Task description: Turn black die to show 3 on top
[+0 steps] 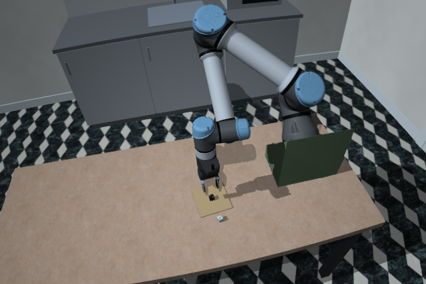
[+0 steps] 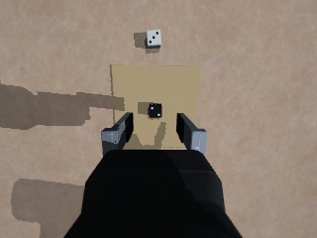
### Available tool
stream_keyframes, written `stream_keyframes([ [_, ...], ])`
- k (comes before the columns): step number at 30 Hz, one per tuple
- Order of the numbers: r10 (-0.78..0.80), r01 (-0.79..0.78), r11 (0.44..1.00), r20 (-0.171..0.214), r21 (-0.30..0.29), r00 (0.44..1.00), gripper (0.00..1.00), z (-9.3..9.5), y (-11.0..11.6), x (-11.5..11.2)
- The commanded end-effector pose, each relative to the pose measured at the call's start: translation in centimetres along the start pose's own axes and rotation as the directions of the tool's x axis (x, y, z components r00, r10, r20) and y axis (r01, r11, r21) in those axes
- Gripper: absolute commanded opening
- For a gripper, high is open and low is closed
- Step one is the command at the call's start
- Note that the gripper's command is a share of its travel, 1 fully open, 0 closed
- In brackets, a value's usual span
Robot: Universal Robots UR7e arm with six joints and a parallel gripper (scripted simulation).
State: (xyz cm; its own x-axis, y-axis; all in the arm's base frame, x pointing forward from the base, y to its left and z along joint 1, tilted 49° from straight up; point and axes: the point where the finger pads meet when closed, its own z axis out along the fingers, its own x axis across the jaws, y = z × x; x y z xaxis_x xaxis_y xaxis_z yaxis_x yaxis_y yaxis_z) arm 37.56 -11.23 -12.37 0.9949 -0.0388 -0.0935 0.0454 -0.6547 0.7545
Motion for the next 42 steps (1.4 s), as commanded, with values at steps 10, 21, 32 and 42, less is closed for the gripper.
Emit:
stream_keyframes([
  [10, -0.016, 0.016, 1.0, -0.001, 0.0, 1.0, 0.7, -0.03, 0.03, -0.02],
  [21, -0.016, 0.016, 1.0, -0.001, 0.0, 1.0, 0.7, -0.03, 0.03, -0.02],
  [32, -0.016, 0.016, 1.0, -0.001, 0.0, 1.0, 0.7, -0.03, 0.03, -0.02],
  [42, -0.016, 0.016, 1.0, -0.001, 0.0, 1.0, 0.7, -0.03, 0.03, -0.02],
])
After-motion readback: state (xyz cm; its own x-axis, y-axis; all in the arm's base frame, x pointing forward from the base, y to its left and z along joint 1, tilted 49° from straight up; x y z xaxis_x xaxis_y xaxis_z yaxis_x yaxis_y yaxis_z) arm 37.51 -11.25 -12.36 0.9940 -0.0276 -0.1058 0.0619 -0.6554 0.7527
